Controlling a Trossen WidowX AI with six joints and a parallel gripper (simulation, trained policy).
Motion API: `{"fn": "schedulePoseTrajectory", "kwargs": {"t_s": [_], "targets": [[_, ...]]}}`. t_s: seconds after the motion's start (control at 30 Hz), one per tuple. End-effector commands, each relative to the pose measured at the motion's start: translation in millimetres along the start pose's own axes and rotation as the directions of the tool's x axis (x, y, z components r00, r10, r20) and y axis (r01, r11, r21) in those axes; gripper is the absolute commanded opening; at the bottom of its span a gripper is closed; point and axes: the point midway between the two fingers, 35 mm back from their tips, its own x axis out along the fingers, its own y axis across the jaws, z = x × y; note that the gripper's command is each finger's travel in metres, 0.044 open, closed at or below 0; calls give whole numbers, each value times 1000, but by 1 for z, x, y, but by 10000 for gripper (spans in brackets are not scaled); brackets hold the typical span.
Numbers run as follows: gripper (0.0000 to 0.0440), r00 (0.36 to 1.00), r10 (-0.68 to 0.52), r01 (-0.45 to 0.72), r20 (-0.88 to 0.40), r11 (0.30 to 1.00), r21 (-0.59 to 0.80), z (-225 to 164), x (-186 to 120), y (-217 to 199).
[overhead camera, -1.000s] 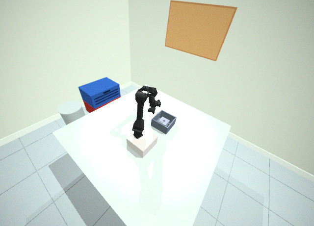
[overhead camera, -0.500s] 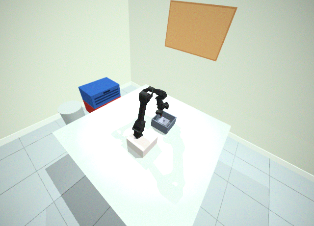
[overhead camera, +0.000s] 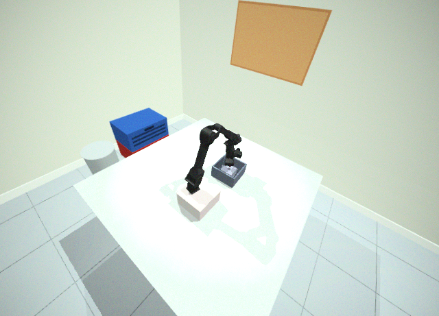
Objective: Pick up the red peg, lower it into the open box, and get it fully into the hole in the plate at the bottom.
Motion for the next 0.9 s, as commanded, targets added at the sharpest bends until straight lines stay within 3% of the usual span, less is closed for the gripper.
{"fn": "schedulePoseTrajectory", "kwargs": {"t_s": [0.0,0.17,0.4,0.8,0.87], "targets": [[47,999,-6,4,-44,999,-44,-3,17,-3],[156,997,-5,1,-79,998,-59,-4,31,-2],[167,997,10,-17,-71,995,-100,16,25,3],[433,989,57,-66,-134,996,-62,40,14,28],[440,987,79,-87,-141,995,-54,45,10,35]]}}
